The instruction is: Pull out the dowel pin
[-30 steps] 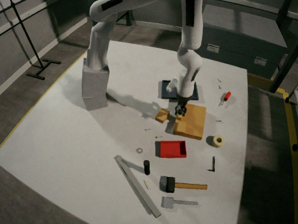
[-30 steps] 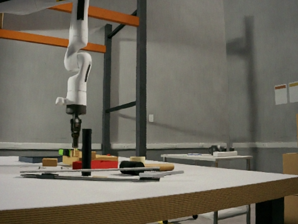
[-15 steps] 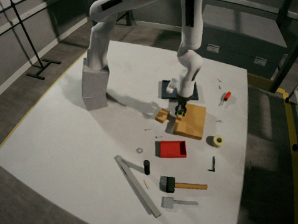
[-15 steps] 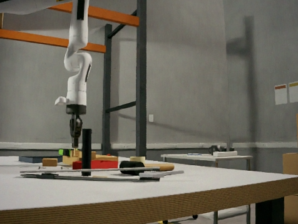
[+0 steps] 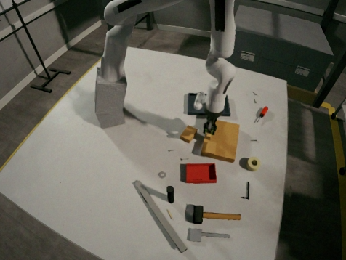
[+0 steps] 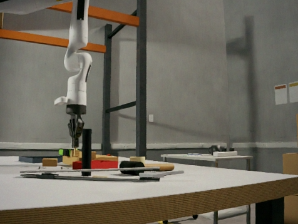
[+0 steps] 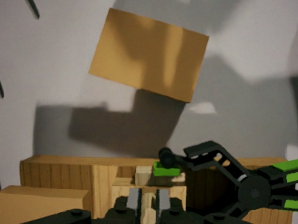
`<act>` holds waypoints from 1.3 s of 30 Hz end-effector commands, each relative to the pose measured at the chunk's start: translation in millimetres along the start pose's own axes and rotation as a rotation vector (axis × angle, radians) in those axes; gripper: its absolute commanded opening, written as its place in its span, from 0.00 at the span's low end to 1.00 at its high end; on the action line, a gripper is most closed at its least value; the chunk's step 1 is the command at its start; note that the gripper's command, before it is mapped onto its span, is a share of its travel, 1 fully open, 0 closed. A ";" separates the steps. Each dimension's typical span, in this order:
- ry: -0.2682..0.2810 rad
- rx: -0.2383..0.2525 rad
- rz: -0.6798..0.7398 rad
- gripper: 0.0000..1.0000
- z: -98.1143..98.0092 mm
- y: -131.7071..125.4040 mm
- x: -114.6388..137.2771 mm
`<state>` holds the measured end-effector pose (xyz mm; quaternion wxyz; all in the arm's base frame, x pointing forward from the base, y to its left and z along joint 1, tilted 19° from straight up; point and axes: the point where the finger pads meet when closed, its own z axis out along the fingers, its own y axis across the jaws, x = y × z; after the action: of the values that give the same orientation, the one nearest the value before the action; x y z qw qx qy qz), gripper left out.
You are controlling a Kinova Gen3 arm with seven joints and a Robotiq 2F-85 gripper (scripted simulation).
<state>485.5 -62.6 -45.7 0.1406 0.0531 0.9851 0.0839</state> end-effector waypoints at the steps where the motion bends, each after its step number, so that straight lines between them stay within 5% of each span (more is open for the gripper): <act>1: -0.002 0.000 -0.032 0.10 -0.9 -0.3 -1.0; 39: -0.002 0.001 -0.313 0.10 -1.2 -0.3 -1.1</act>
<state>485.4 -62.7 -45.4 0.1516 -0.0893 0.9824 0.0626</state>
